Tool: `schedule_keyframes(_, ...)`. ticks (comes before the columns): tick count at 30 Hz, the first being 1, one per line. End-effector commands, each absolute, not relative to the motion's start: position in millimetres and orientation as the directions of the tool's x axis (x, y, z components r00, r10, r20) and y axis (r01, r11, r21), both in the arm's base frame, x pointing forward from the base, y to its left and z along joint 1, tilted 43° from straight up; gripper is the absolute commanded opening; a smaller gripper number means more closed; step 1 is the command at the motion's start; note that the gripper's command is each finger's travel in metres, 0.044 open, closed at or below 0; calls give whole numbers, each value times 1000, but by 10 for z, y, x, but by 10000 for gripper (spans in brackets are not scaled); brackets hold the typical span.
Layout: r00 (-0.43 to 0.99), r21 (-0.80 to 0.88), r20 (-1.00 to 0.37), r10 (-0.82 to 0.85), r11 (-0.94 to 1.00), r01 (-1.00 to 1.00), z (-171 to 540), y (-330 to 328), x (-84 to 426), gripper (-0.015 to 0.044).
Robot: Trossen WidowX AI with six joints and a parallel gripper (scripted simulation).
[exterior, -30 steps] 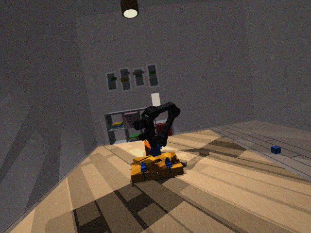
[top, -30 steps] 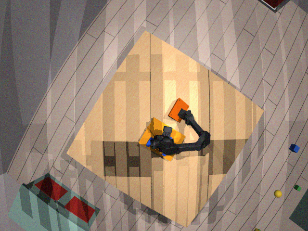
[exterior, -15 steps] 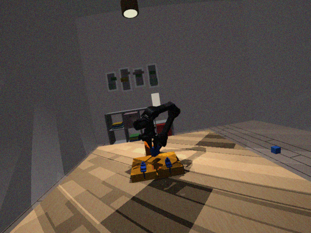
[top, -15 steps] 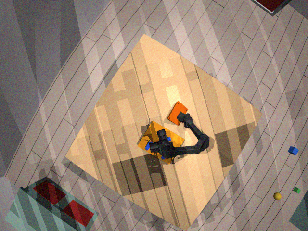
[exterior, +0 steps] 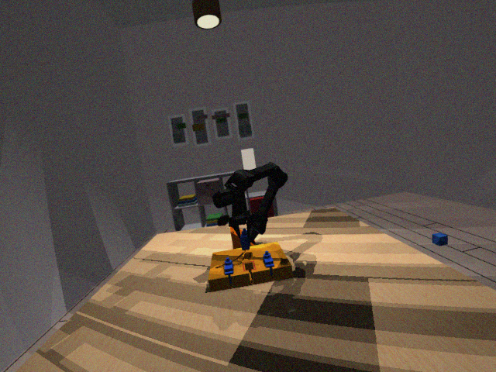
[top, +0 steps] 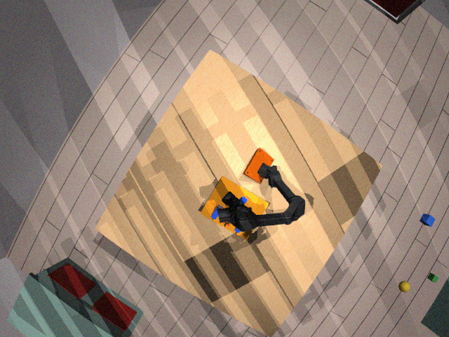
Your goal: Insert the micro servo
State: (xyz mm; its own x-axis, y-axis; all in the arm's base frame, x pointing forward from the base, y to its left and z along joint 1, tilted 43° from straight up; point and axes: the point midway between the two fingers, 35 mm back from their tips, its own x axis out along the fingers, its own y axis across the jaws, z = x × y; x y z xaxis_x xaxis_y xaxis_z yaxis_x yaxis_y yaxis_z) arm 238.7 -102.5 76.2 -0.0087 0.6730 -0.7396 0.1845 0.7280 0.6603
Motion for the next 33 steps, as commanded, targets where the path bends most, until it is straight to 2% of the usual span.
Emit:
schedule_keyframes(1,-1,671,-740,673,738,70,763,-1037,2395,0)
schedule_keyframes(5,-1,673,-740,673,739,-14,763,-1037,2395,0)
schedule_keyframes(12,-1,673,-740,673,739,-18,765,-1037,2459,0)
schedule_keyframes(33,3,672,-740,673,740,-21,788,-1024,3244,0)
